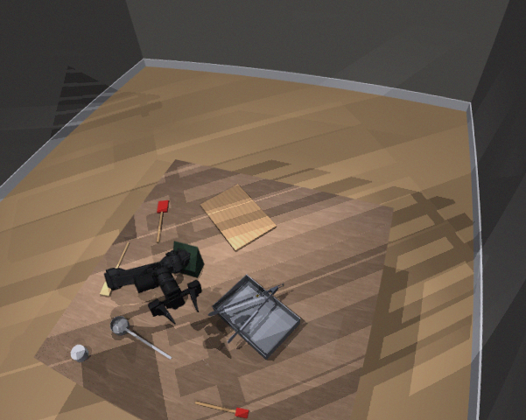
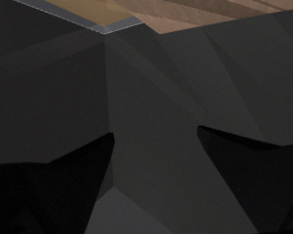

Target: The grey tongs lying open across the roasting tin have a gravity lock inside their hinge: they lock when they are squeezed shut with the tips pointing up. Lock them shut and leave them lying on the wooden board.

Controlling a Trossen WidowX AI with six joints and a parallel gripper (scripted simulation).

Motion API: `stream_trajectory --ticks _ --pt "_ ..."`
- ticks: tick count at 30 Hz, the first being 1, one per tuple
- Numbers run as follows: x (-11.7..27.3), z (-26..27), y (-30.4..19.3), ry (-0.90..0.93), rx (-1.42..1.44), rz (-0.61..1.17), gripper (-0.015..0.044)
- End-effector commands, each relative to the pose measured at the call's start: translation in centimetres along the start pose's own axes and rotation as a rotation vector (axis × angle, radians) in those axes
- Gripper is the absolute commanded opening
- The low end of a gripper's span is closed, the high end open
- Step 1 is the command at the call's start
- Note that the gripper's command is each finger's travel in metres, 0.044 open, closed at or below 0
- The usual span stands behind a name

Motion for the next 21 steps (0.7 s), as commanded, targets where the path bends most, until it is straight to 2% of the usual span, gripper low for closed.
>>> stream_trajectory --ticks 1,6,11,15,21 --pt "0.0 0.0 0.0 0.0 0.0 0.0 0.0426" --pt "-1.2 -1.7 -0.5 -0.082 0.185 -0.023 0.044" --pt "-4.1 -5.7 -0.9 -0.287 0.618 -0.066 0.044" --pt "-6.0 -9.8 -0.4 -0.52 1.087 -0.066 0.044" --pt "-7.4 -15.6 1.7 -0.941 1.773 0.073 0.044"
Point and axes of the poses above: the point midway between the two fingers, 35 mm back from their tips, its own x axis back along the fingers, its own z axis across the jaws, y = z × x, the point moved 5 cm from there along x, back along the fingers, and after that the axes turned 8 degrees about -x, right-handed, at the moved point
